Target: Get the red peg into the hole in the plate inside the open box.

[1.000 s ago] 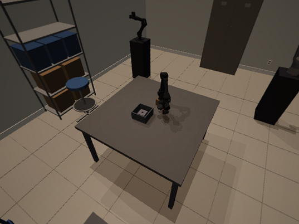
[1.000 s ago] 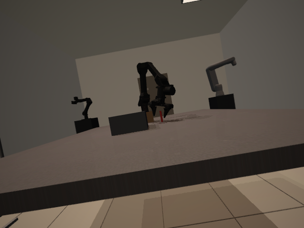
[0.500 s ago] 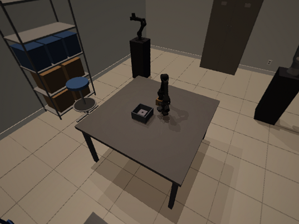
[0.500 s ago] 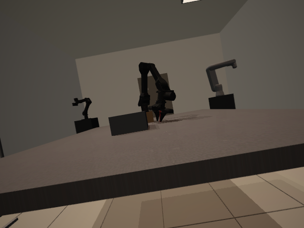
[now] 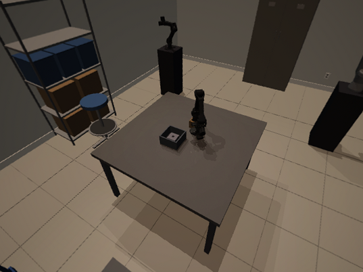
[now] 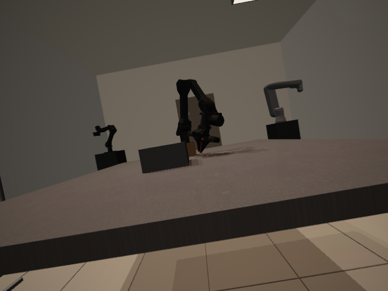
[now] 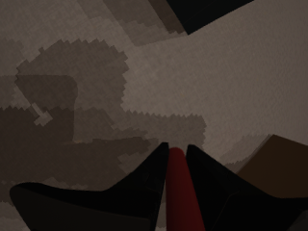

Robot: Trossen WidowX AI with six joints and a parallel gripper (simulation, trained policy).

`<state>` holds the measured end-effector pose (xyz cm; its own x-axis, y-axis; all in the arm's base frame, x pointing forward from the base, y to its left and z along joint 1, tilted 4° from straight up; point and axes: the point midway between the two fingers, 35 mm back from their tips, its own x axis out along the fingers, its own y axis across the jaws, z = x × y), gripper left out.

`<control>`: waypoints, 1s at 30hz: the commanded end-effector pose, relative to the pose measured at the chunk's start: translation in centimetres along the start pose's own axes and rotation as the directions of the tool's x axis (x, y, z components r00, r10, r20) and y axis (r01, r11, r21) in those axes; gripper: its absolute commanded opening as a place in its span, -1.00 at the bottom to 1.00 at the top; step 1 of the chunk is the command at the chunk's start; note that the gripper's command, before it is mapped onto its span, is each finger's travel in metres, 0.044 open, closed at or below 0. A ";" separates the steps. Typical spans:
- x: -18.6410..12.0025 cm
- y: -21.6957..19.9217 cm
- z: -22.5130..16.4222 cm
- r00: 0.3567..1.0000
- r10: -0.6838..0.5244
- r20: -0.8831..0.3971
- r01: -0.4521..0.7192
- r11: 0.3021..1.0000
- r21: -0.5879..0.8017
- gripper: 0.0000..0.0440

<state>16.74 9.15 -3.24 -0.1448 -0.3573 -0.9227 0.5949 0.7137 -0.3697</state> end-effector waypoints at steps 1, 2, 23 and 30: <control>-1.7 0.1 1.2 0.999 0.013 0.031 -0.013 1.000 0.005 -1.00; -2.0 0.1 1.4 0.999 0.014 0.037 -0.014 1.000 0.006 -1.00; -9.0 -1.8 8.7 0.991 0.032 0.129 -0.053 0.985 0.163 -1.00; -9.3 -2.7 12.0 0.989 0.038 0.140 -0.072 0.966 0.249 -1.00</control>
<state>24.89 4.39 7.04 -0.0228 -0.4079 -0.9127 0.7575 0.5888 -0.2821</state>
